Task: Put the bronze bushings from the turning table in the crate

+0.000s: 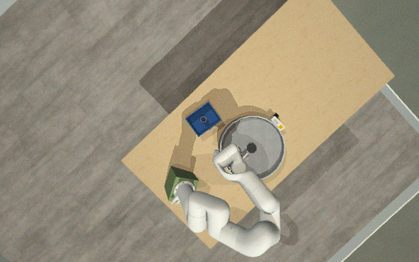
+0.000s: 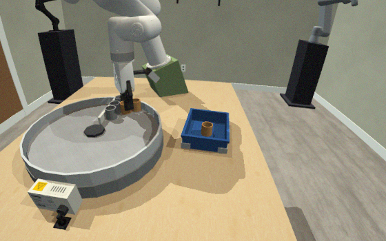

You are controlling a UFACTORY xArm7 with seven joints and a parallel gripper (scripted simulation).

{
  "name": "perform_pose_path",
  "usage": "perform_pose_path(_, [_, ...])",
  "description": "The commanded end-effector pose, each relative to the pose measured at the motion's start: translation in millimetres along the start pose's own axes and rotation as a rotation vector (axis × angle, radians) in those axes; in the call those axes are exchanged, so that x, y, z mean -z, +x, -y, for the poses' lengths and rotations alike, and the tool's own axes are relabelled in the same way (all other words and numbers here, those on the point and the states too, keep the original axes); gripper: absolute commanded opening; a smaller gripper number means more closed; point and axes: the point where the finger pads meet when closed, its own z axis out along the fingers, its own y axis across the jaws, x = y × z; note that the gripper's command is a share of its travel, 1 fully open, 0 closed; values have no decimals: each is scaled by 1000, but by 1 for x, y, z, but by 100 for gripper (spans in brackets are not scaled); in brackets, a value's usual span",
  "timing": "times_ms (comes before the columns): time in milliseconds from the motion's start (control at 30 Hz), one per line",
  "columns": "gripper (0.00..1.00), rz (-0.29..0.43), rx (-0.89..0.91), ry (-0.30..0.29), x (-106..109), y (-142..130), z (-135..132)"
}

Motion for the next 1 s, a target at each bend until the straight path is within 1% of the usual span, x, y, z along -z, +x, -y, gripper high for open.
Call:
perform_pose_path(0, [0,1,1,-2,1,0,-1])
perform_pose_path(800, [0,1,1,-2,1,0,-1])
perform_pose_path(967, [0,1,1,-2,4,0,-1])
